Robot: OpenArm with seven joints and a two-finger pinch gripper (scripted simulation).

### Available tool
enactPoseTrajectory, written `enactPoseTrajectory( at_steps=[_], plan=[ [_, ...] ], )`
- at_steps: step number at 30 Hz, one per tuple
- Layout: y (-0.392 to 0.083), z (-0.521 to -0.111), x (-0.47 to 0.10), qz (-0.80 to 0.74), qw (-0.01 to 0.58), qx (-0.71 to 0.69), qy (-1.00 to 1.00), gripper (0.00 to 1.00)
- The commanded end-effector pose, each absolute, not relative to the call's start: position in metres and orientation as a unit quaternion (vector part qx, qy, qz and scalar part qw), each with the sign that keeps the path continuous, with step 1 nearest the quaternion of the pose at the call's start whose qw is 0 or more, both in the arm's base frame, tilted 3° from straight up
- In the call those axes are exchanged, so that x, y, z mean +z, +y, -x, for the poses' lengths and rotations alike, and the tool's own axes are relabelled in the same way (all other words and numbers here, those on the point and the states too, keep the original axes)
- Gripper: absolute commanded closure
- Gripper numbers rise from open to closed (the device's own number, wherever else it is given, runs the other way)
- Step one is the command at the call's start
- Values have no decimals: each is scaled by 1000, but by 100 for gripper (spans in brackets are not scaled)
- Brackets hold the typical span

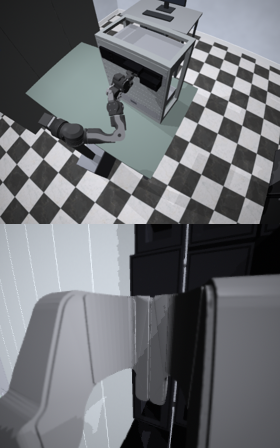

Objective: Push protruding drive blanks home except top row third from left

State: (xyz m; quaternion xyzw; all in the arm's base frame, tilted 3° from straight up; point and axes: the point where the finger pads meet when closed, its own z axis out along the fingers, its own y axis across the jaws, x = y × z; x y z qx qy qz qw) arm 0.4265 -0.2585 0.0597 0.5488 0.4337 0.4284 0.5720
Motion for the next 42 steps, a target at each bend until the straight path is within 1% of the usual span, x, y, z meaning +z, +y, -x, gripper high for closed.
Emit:
enactPoseTrajectory(
  at_steps=[1,42],
  plan=[
    [-259,-426,64,-544,576,432,430,100],
    [-273,-432,59,-545,576,431,430,100]
  ],
)
